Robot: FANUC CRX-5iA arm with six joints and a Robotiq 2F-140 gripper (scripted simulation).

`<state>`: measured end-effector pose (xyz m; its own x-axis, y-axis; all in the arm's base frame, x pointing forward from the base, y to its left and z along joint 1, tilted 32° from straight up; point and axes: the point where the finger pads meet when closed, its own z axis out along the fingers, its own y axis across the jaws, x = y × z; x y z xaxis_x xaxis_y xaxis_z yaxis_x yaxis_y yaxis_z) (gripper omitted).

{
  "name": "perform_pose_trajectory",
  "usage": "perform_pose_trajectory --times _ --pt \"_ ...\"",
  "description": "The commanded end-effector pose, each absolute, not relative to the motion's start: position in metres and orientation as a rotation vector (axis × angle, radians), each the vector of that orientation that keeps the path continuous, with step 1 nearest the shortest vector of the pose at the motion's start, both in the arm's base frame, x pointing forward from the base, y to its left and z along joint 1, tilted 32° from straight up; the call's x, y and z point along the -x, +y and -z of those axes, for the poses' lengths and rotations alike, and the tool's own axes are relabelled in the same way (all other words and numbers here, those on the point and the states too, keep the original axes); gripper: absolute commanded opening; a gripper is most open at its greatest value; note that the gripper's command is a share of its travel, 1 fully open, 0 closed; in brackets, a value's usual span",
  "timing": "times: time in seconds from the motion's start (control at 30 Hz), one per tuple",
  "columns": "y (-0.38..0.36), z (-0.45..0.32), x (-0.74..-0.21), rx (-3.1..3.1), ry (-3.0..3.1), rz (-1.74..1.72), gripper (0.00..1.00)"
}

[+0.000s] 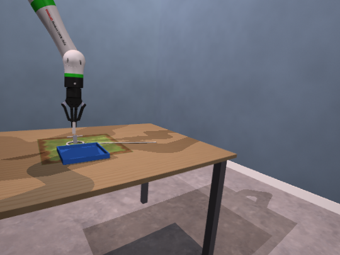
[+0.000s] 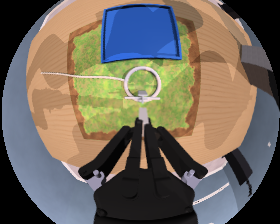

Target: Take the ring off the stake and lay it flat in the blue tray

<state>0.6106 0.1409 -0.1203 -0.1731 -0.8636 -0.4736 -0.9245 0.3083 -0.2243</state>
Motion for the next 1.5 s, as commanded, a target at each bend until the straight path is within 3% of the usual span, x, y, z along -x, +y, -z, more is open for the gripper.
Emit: perform_pose_trajectory --times 0.0,1.47 --pt "0.134 0.105 -0.606 1.580 2.061 -0.153 0.10" --pt "0.125 0.086 -0.598 1.580 2.061 -0.153 0.10"
